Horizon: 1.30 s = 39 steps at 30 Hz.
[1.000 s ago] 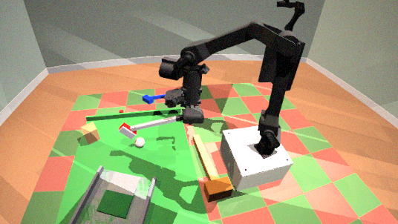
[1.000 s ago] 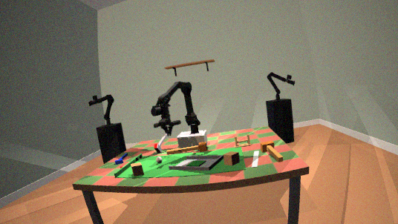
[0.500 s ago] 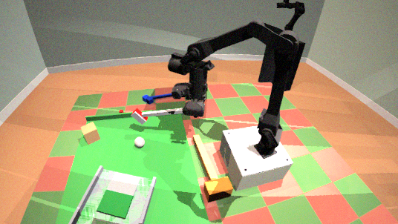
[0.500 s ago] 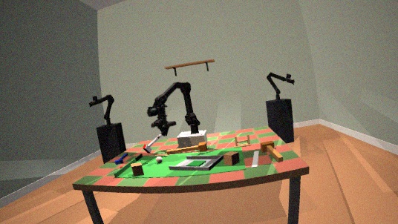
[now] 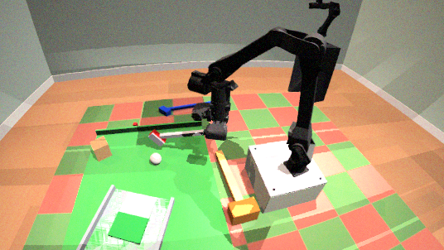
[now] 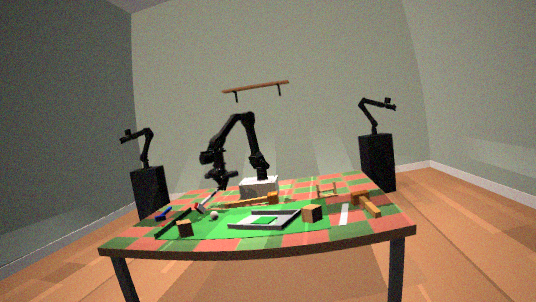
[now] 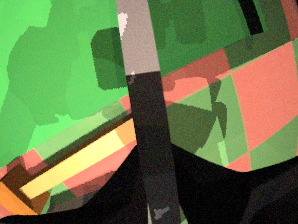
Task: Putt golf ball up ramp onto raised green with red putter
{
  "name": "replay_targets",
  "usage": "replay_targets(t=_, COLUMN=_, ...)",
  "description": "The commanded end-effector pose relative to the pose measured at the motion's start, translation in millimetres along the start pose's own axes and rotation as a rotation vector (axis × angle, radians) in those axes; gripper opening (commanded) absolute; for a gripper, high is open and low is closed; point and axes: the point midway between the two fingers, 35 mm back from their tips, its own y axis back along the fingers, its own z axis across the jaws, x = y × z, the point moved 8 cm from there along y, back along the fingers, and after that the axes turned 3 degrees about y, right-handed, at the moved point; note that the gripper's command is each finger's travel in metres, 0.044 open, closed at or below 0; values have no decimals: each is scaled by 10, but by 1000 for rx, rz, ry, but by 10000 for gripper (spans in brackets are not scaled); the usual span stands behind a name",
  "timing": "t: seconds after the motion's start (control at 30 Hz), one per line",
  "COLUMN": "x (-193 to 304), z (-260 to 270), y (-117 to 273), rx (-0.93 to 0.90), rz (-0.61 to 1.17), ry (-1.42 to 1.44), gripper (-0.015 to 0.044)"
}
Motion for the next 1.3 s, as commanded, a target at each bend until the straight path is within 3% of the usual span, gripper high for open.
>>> replay_targets(t=0.0, x=2, z=1, y=-62, rx=-1, rz=1, ry=-5, gripper=0)
replay_targets(t=0.4, x=6, z=3, y=-244, rx=-1, rz=1, ry=-5, gripper=0)
replay_targets(t=1.27, x=32, z=-249, y=-252, rx=-3, rz=7, ry=-12, gripper=0)
